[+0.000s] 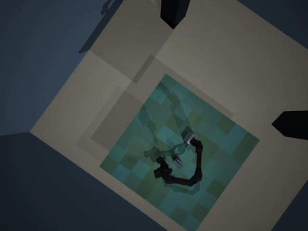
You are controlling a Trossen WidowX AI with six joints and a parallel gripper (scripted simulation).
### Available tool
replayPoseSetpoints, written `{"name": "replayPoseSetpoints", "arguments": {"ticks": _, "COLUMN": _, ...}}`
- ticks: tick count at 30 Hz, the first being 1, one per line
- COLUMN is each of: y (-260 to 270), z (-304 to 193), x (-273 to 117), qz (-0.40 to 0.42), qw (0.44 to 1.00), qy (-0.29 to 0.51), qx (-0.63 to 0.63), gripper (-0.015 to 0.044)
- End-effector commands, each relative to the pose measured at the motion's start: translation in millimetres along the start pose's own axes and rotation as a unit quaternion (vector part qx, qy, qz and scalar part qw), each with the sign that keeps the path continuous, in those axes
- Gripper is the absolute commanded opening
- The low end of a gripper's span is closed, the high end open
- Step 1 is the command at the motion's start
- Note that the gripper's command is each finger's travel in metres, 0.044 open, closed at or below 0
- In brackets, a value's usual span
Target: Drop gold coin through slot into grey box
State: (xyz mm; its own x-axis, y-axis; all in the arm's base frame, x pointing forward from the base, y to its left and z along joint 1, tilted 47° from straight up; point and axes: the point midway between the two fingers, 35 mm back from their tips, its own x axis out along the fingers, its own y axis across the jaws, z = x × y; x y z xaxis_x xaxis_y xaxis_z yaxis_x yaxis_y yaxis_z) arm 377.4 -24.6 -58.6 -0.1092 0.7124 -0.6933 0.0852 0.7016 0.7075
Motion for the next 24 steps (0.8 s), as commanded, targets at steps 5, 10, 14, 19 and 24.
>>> {"name": "replayPoseSetpoints", "arguments": {"ticks": 5, "y": 1, "z": -1, "x": -20, "qz": -0.002, "qw": 1.0, "qy": 0.0, "qx": -0.004, "gripper": 0.0}}
{"name": "replayPoseSetpoints", "arguments": {"ticks": 10, "y": 1, "z": -2, "x": -31, "qz": -0.002, "qw": 1.0, "qy": 0.0, "qx": -0.004, "gripper": 0.0}}
{"name": "replayPoseSetpoints", "arguments": {"ticks": 14, "y": 1, "z": -2, "x": -32, "qz": -0.002, "qw": 1.0, "qy": 0.0, "qx": -0.03, "gripper": 0.0}}
{"name": "replayPoseSetpoints", "arguments": {"ticks": 19, "y": 2, "z": -2, "x": -32, "qz": -0.002, "qw": 0.993, "qy": 0.0, "qx": -0.117, "gripper": 0.0}}
{"name": "replayPoseSetpoints", "arguments": {"ticks": 24, "y": 2, "z": -1, "x": -32, "qz": -0.002, "qw": 0.979, "qy": 0.0, "qx": -0.203, "gripper": 0.0}}
